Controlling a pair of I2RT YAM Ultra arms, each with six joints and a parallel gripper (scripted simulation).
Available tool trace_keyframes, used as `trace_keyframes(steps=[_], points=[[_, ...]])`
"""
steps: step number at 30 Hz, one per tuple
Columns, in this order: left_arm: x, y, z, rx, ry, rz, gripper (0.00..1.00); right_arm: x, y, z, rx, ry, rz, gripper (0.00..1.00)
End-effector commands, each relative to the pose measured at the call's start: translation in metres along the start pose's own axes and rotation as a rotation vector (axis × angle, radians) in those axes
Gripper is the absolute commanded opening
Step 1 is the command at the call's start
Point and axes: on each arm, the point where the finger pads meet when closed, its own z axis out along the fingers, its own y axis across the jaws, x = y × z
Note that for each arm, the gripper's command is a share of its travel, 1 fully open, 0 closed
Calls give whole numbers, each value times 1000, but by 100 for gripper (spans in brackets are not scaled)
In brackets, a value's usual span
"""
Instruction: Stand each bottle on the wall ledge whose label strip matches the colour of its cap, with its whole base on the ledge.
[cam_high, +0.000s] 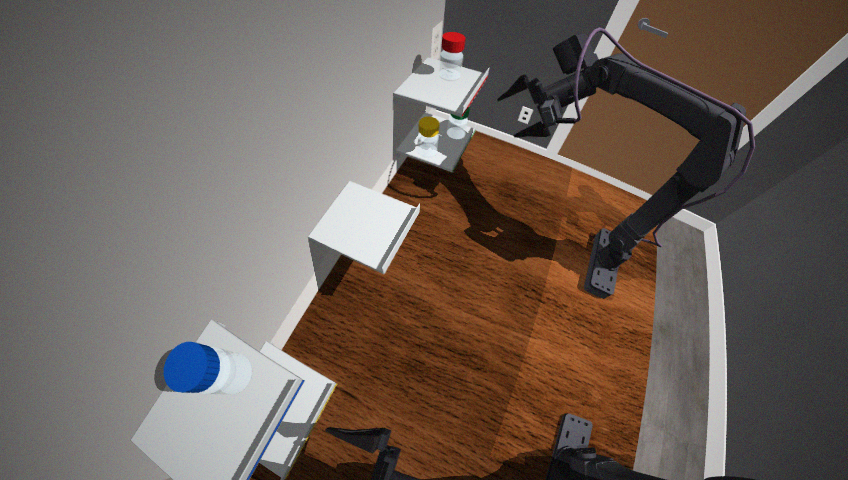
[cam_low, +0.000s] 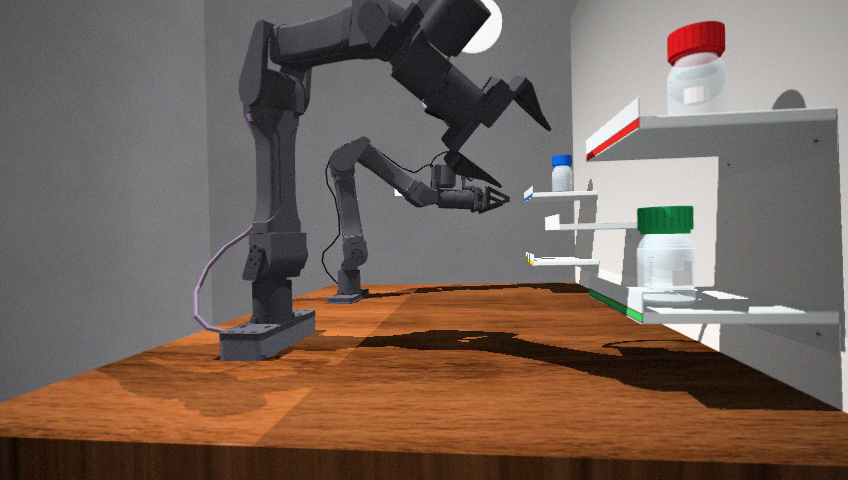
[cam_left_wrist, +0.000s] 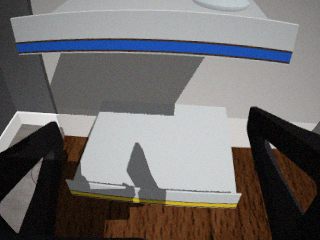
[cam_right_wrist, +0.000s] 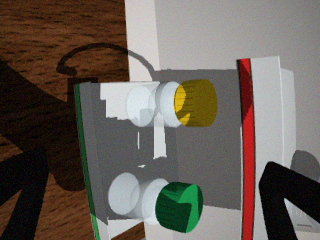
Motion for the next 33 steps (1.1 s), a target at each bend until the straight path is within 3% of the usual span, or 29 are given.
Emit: trace_keyframes(steps=[1,25,27,33], points=[[-12,22,-16,-35,-58,9,100,-10,-5,-12,-42,-39,-36,100],[-5,34,-22,-67,-40,2,100,-8,-5,-13,-44,-31,-37,100],[1,33,-22,-70,-19,-3,100,-3,-6,-10,-42,-19,-14,81],[8,18,-24,-59,17,6,100,9,-12,1,-5,55,46,81]])
